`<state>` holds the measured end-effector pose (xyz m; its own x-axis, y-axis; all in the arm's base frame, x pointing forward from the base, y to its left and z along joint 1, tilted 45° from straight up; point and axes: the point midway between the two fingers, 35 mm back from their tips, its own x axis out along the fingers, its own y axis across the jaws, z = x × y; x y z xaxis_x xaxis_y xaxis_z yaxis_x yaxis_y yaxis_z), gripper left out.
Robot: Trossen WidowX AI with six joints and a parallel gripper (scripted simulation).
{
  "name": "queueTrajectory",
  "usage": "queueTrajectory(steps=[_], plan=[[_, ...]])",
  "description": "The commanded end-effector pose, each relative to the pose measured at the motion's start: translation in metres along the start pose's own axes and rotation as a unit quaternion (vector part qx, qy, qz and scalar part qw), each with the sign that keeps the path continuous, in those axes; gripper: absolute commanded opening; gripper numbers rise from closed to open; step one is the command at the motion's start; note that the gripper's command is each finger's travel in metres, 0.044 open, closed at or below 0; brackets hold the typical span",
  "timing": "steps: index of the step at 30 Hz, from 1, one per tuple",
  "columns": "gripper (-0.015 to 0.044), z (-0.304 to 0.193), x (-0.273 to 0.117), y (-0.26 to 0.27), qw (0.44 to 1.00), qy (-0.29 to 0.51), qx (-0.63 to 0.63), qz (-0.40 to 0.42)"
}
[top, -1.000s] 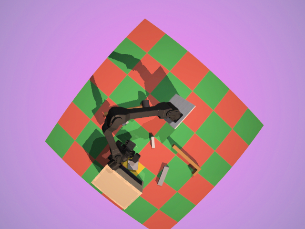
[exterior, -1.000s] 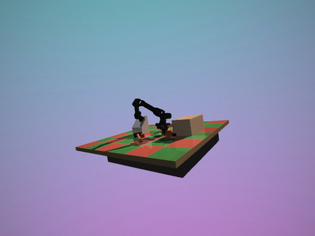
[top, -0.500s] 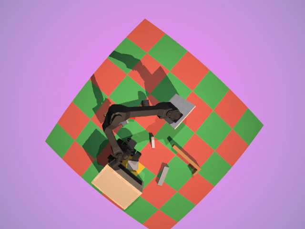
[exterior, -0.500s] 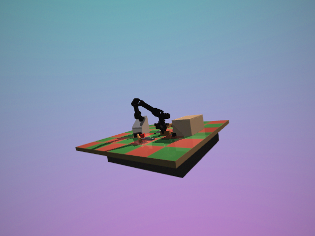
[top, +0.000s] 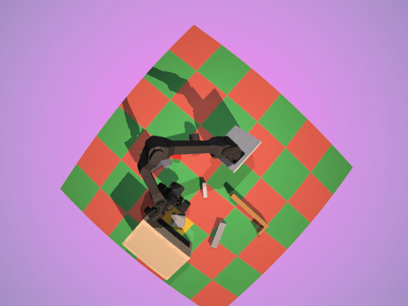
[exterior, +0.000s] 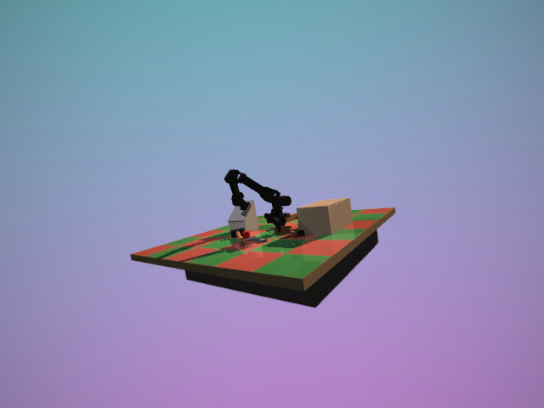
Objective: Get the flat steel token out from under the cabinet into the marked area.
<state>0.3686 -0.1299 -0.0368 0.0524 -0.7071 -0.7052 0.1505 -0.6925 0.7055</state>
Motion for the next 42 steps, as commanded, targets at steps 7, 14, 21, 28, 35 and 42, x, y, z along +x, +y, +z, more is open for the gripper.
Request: queueTrajectory(steps=[7,14,21,28,35,42], plan=[[0.0000,0.014,0.001,-0.001,1.000,-0.003,-0.004,-0.001],[0.0000,0.021,0.001,0.000,1.000,-0.003,-0.004,-0.001],[0.0000,0.028,0.001,0.001,1.000,-0.003,-0.004,-0.001],[0.0000,0.035,0.001,0.002,1.000,-0.003,-0.005,-0.001],[0.0000,0.042,0.001,0.003,1.000,-0.003,-0.005,-0.001],[0.0000,0.050,0.001,0.004,1.000,-0.004,-0.005,-0.001]])
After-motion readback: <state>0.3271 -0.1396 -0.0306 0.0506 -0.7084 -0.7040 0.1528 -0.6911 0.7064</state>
